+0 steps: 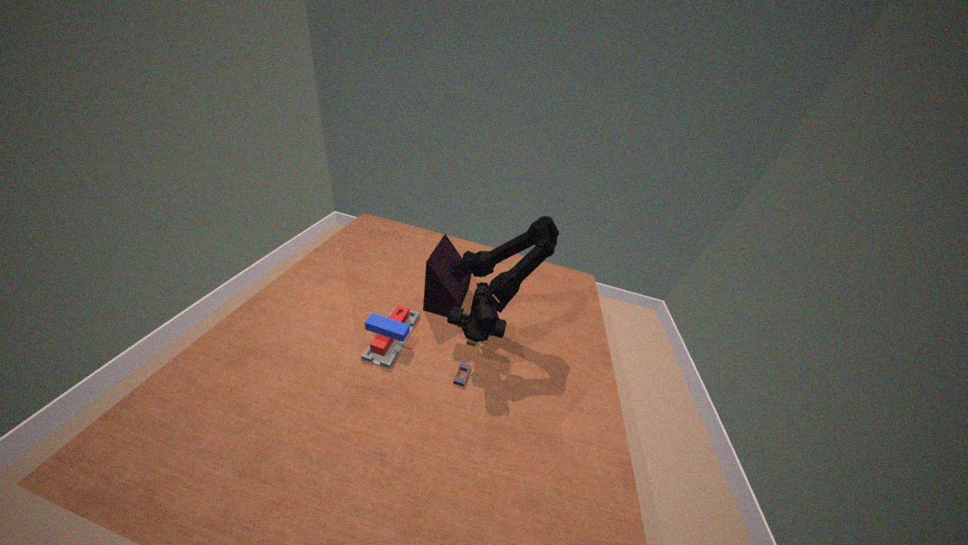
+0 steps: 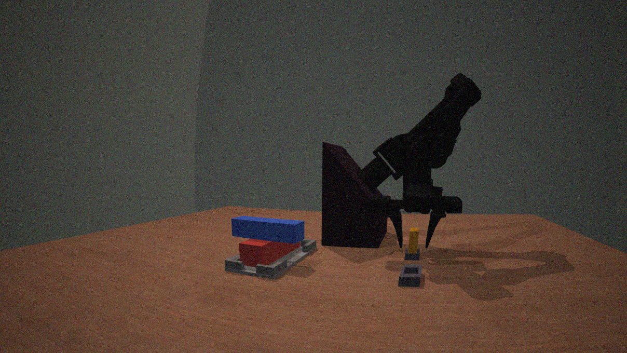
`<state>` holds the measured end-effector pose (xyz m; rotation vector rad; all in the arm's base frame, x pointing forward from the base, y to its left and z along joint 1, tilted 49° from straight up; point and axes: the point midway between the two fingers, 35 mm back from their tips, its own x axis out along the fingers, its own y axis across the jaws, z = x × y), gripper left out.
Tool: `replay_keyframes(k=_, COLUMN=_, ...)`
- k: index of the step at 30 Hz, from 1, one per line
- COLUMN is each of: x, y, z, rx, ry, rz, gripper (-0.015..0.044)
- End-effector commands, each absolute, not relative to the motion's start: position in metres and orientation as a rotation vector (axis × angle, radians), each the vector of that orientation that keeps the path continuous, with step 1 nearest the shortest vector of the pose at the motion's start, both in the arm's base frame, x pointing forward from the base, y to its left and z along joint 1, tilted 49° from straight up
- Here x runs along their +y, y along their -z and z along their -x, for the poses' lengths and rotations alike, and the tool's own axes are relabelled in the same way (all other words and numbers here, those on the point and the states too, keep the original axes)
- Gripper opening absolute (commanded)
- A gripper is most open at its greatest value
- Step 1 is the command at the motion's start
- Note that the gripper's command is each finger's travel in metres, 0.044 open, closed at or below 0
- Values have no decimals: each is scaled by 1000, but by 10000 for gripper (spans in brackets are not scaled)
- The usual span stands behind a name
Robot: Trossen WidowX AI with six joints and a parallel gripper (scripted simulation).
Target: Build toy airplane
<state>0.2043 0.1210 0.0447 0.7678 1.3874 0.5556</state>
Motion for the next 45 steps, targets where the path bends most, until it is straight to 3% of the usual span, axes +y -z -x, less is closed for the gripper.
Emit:
replay_keyframes(k=1, x=121, y=-43, z=-204, rx=1391, ry=-547, rz=-768, gripper=125)
replay_keyframes(k=4, x=121, y=-43, z=-204, rx=1391, ry=-547, rz=-768, gripper=46)
replay_keyframes(k=11, x=121, y=-43, z=-204, rx=1391, ry=-547, rz=-768, gripper=0)
replay_keyframes(k=45, x=50, y=-95, z=-200, rx=1422, ry=-518, rz=-735, gripper=0)
